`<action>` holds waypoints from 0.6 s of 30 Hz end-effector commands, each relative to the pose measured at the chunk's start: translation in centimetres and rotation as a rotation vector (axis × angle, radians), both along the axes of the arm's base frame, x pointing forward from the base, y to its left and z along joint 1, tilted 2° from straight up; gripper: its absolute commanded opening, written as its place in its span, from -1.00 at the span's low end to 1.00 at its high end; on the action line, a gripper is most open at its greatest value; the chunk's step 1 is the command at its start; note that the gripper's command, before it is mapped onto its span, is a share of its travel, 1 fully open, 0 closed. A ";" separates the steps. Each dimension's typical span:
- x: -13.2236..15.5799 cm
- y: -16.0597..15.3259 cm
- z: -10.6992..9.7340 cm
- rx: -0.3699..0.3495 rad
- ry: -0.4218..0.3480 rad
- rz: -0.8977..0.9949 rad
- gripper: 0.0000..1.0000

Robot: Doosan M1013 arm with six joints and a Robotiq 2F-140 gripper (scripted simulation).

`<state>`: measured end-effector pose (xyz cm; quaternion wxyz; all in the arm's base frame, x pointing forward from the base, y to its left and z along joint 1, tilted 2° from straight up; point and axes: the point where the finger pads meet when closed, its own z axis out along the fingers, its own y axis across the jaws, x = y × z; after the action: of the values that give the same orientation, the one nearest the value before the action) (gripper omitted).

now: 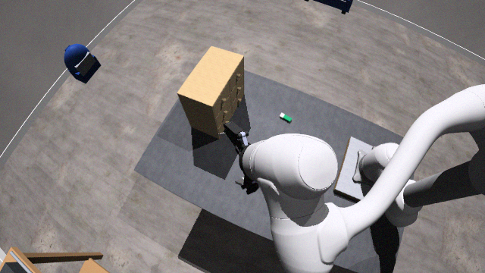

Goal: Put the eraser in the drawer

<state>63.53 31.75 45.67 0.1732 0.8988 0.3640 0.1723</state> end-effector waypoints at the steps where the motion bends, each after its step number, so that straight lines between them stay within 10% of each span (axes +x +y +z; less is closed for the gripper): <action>1: -1.0 -2.9 -0.7 0.057 0.051 -0.095 1.00; 18: -2.0 -17.8 -6.0 0.205 0.229 -0.473 1.00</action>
<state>61.90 16.98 40.67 0.0921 0.9763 0.1792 0.0788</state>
